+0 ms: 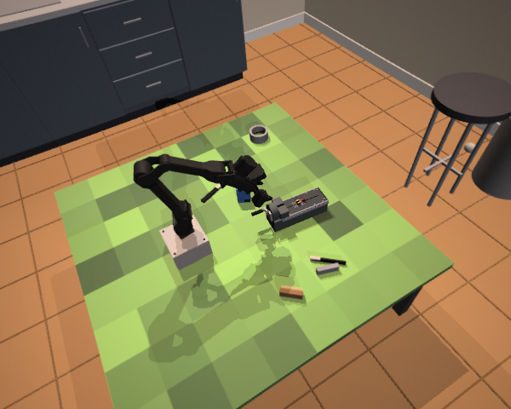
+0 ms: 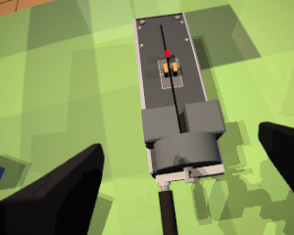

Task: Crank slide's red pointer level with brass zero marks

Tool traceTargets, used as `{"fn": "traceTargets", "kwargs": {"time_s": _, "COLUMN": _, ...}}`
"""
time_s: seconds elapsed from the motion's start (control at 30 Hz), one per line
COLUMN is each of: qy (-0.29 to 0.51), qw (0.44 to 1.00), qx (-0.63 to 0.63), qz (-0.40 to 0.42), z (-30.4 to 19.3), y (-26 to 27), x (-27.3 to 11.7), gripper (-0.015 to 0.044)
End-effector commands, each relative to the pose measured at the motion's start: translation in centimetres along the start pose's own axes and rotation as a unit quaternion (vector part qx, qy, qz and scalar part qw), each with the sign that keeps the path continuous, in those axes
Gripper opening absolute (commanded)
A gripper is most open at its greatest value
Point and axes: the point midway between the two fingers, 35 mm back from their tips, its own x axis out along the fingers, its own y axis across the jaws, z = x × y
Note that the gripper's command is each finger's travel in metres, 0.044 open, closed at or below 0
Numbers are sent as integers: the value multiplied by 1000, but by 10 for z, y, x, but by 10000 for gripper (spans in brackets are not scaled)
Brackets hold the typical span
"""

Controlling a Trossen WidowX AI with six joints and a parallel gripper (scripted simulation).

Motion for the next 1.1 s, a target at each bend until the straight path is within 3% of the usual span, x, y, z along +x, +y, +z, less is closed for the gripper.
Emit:
{"fn": "traceTargets", "kwargs": {"time_s": 0.0, "qy": 1, "qw": 1000, "qx": 6, "qz": 10, "z": -18, "y": 6, "x": -9, "gripper": 440}}
{"fn": "traceTargets", "kwargs": {"time_s": 0.2, "qy": 0, "qw": 1000, "qx": 9, "qz": 15, "z": -29, "y": 10, "x": -14, "gripper": 440}}
{"fn": "traceTargets", "kwargs": {"time_s": 0.7, "qy": 0, "qw": 1000, "qx": 9, "qz": 15, "z": -79, "y": 12, "x": 37, "gripper": 440}}
{"fn": "traceTargets", "kwargs": {"time_s": 1.07, "qy": 0, "qw": 1000, "qx": 9, "qz": 15, "z": -90, "y": 13, "x": 48, "gripper": 440}}
